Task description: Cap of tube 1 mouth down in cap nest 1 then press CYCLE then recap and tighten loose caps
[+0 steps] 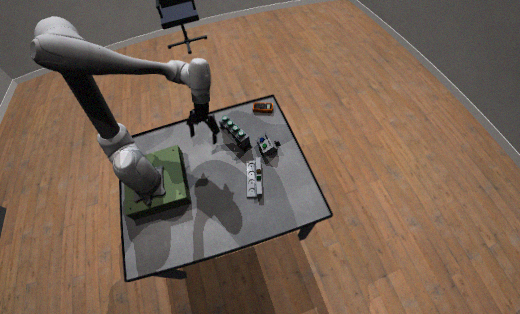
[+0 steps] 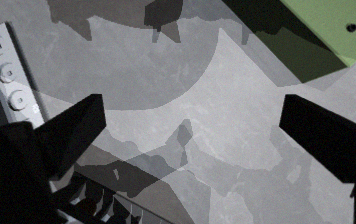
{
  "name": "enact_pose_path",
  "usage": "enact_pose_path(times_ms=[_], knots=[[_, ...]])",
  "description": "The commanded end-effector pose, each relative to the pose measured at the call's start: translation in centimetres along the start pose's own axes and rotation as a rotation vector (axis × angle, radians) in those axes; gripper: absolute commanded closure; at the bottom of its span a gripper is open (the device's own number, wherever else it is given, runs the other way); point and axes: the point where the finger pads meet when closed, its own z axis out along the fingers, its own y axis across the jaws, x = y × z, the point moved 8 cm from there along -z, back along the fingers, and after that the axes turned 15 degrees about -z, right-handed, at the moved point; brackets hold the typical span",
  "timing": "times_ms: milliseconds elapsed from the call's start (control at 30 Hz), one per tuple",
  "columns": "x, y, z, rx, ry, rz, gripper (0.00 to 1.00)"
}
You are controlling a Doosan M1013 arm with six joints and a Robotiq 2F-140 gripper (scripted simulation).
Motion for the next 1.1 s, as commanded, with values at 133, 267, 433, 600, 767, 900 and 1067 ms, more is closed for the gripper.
enact_pose_path(times_ms=[133, 267, 433, 600, 767, 900, 1067], knots=[[-0.01, -0.01, -0.04, 0.0, -0.001, 0.0, 0.0], [-0.01, -0.01, -0.04, 0.0, -0.001, 0.0, 0.0], [-0.01, -0.01, -0.04, 0.0, -0.001, 0.0, 0.0], [-0.01, -0.01, -0.04, 0.0, -0.001, 0.0, 0.59], [-0.01, -0.01, -0.04, 0.0, -0.001, 0.0, 0.59], [-0.01, -0.01, -0.04, 0.0, -0.001, 0.0, 0.59], [-0.01, -0.01, -0.04, 0.0, -0.001, 0.0, 0.59]])
